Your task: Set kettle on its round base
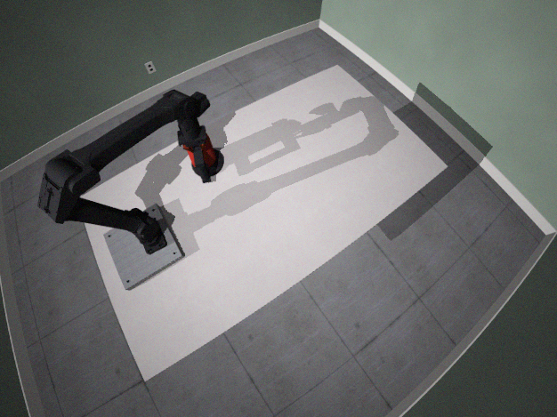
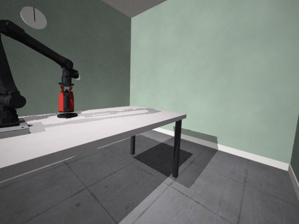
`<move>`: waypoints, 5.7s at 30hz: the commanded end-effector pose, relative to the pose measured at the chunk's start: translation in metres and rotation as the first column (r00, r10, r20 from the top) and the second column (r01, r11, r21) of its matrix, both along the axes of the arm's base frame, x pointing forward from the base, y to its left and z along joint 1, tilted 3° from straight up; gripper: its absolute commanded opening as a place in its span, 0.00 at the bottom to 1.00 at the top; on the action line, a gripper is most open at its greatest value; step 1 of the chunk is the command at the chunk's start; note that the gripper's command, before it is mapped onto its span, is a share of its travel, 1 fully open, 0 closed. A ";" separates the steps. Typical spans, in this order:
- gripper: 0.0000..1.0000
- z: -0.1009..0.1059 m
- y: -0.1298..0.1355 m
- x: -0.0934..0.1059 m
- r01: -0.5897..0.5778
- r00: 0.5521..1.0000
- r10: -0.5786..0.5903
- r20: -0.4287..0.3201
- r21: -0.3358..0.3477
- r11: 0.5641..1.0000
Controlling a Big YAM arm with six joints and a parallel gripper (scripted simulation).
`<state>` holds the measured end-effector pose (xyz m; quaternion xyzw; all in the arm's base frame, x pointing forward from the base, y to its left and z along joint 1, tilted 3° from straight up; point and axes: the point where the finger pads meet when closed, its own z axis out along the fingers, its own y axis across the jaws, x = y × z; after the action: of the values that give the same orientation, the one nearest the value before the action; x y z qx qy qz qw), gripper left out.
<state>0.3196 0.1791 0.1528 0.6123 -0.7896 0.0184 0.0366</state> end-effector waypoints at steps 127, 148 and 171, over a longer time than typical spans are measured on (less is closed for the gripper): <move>0.00 0.027 0.015 0.033 0.000 0.994 -0.008 0.107 0.070 0.998; 0.00 0.017 0.011 0.027 0.001 0.996 -0.007 0.091 0.061 0.998; 0.00 0.008 0.009 0.025 0.003 0.997 -0.007 0.079 0.053 0.999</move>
<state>0.3360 0.1881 0.1484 0.6130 -0.7896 0.0214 0.0169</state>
